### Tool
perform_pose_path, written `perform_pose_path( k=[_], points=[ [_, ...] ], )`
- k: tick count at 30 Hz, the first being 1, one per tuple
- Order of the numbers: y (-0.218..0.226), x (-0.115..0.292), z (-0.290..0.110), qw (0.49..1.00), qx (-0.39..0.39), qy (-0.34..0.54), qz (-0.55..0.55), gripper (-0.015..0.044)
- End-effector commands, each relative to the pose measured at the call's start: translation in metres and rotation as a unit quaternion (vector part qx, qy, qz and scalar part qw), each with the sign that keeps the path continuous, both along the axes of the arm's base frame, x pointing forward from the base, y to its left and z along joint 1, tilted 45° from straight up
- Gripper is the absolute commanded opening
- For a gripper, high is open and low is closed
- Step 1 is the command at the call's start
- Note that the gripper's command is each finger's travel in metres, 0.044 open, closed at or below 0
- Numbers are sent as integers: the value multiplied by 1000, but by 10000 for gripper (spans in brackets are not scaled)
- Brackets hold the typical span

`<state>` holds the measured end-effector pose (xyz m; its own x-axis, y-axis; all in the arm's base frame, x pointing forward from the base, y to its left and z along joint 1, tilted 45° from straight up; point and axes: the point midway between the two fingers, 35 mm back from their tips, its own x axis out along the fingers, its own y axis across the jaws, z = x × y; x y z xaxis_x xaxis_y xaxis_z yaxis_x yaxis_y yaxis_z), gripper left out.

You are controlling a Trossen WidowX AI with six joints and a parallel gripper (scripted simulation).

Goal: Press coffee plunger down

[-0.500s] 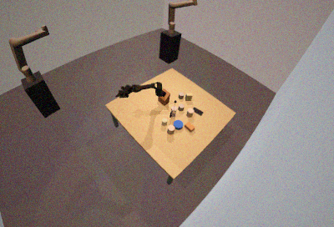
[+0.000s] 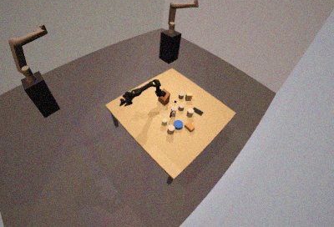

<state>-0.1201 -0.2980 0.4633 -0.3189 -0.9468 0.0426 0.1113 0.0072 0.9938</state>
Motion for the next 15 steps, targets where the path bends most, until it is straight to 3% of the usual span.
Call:
perform_pose_path(
  k=[1, 7, 15],
  points=[
    [-22, 37, -28, 998, 51, -5, 44, 440],
    [-43, 115, -80, 981, 146, 8, 127, 440],
    [-29, 215, -138, 939, 250, 62, 227, 440]
  ],
)
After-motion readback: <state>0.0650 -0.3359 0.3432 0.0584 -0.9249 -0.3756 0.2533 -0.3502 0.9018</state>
